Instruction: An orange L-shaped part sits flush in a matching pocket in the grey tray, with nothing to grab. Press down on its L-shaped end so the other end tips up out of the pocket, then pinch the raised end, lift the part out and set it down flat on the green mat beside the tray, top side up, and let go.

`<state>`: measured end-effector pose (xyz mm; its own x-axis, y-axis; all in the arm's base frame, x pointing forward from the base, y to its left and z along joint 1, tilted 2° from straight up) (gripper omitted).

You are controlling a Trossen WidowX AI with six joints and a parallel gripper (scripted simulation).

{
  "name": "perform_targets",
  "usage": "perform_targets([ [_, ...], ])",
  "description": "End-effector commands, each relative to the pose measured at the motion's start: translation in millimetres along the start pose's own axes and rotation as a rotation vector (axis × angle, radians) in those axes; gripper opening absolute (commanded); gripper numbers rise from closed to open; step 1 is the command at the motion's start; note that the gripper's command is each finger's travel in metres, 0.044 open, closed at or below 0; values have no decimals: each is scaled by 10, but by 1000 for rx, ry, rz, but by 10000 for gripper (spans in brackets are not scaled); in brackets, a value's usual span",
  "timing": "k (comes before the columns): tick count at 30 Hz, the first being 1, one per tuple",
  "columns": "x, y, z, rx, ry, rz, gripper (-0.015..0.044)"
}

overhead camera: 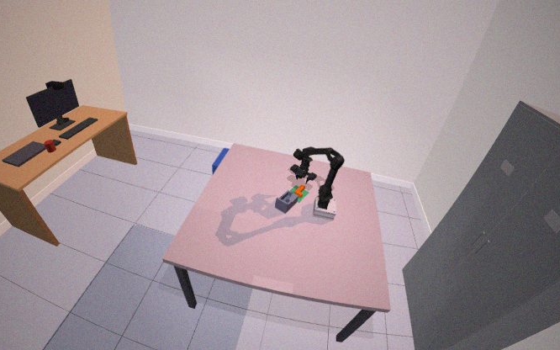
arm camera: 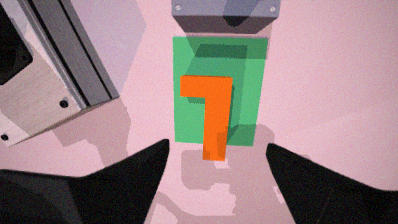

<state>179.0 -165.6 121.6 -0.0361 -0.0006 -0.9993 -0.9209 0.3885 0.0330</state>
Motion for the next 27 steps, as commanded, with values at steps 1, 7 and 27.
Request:
perform_targets([
  [1,-497,15,1,1,15,-25,400],
  [7,-520,19,2,1,15,-25,400],
  [27,-463,24,10,-4,6,-18,400],
])
Point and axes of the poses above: the point midway between the two fingers, 35 mm back from their tips, its own x axis out along the fingers, its own y axis across the jaws, z = x × y, the point moved 5 cm from there along -x, back along the fingers, and after that the axes turned 2 degrees about -x, right-handed, at the moved point
